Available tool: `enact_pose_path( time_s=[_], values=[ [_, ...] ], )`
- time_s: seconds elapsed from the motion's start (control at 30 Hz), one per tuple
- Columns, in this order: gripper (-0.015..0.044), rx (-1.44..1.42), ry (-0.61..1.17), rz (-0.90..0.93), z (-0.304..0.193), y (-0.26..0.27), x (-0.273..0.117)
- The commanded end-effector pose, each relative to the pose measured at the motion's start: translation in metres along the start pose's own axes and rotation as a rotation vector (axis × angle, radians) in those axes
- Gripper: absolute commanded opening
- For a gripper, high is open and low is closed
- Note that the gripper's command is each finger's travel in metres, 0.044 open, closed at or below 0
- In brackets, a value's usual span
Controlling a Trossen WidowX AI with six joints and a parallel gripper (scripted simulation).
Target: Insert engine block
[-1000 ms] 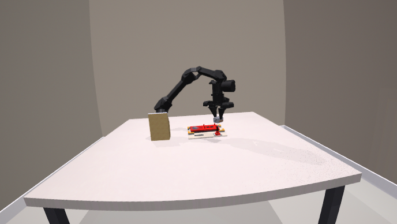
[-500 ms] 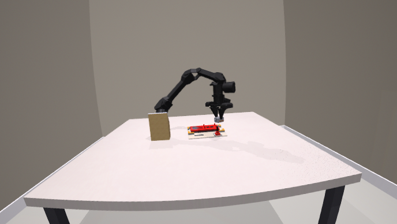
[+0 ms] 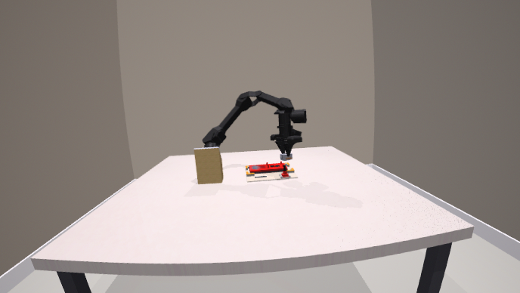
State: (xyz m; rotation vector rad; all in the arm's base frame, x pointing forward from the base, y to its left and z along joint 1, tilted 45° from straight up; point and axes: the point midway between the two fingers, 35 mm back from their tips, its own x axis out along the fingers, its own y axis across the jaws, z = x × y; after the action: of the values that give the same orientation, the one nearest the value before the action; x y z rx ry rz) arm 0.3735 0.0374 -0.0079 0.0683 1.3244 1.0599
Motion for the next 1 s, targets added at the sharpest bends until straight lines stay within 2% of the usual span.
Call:
enact_pose_path(
  time_s=[0.0,0.97],
  values=[
    [0.0,0.041,-0.008,-0.001,0.008,0.014,0.002],
    [0.0,0.291,-0.016,0.026,0.028,0.102,0.028]
  ],
)
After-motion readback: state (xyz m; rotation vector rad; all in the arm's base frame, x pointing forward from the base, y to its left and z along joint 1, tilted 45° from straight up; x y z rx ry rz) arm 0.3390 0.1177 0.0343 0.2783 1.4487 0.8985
